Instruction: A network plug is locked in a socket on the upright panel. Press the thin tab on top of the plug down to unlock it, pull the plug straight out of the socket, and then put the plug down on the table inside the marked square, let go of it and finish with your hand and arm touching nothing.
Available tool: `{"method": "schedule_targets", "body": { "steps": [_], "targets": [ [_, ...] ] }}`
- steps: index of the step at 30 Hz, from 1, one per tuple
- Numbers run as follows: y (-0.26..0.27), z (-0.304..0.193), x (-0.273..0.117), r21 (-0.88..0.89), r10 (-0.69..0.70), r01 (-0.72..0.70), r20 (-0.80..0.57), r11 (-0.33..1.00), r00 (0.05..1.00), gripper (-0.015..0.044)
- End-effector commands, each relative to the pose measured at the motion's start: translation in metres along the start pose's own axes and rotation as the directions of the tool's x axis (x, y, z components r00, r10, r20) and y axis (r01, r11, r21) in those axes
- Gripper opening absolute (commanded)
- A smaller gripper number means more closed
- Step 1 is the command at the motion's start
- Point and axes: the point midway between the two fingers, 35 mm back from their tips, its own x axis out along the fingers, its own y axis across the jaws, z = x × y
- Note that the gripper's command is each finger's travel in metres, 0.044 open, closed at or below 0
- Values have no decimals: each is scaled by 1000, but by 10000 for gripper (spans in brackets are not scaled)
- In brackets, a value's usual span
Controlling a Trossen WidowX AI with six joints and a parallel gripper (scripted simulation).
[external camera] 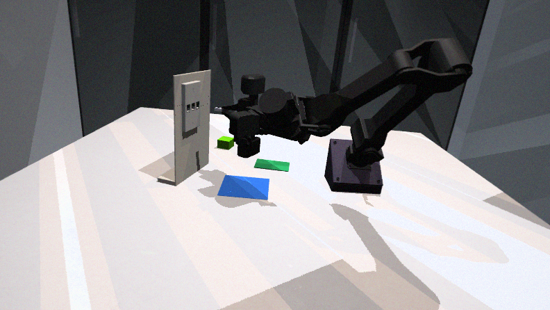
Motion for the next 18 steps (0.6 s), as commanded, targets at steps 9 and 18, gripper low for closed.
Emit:
{"method": "schedule_targets", "body": {
  "steps": [9,18],
  "targets": [
    [-31,-4,-9,-3,1,-1,1,1000,1000,0],
    [-53,-10,-19,-4,-1,1,1,1000,1000,0]
  ]
}}
